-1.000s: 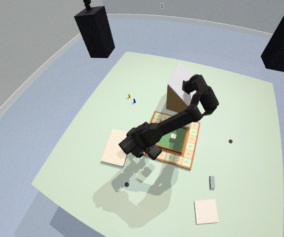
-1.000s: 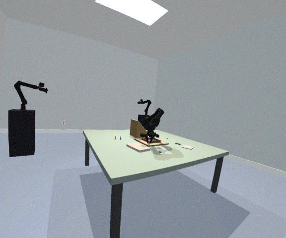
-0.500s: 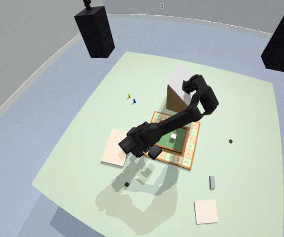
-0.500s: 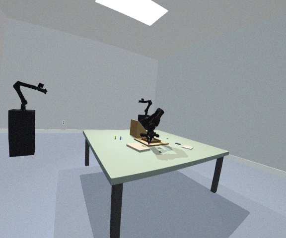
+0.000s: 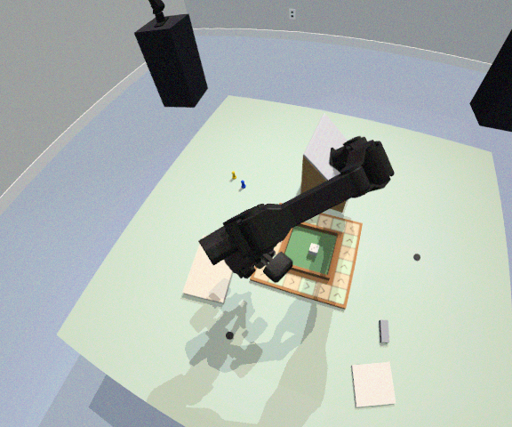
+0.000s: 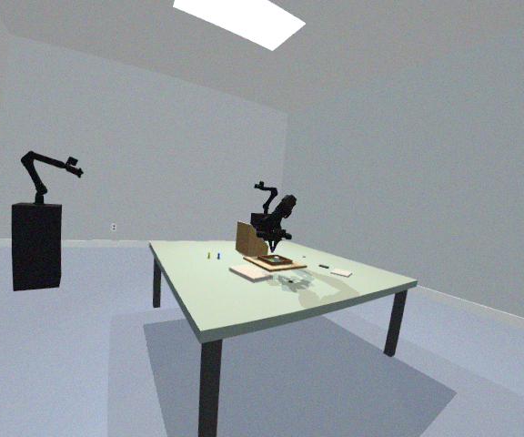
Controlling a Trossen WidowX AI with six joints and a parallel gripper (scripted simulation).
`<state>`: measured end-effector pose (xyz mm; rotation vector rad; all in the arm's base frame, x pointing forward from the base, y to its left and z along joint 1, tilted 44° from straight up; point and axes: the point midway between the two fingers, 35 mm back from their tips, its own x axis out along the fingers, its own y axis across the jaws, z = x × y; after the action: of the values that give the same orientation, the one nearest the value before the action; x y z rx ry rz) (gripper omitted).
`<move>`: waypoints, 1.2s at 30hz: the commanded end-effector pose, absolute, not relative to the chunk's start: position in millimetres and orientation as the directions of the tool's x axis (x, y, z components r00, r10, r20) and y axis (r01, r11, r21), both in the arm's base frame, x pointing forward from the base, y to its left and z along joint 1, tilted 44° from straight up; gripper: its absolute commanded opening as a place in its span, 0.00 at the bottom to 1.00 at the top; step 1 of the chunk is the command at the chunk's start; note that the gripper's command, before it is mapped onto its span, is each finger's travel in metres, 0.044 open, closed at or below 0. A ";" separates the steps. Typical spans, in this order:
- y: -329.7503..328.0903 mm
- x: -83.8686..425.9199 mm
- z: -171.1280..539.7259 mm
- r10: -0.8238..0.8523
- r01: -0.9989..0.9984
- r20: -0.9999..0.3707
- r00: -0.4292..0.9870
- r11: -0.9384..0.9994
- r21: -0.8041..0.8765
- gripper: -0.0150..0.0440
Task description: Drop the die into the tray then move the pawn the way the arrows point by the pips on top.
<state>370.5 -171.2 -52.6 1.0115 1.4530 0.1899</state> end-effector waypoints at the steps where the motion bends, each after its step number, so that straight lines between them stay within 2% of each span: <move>1: -189.4 364.5 -31.1 0.661 0.460 -0.726 0.188 0.594 0.660 0.25; 9: -187.7 364.9 -21.2 0.660 0.463 -0.727 0.189 0.593 0.659 0.25; 36: -44.4 384.8 14.2 0.669 0.462 -0.719 0.190 0.585 0.667 0.25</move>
<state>386.4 -55.5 11.4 1.0188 1.4494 0.1867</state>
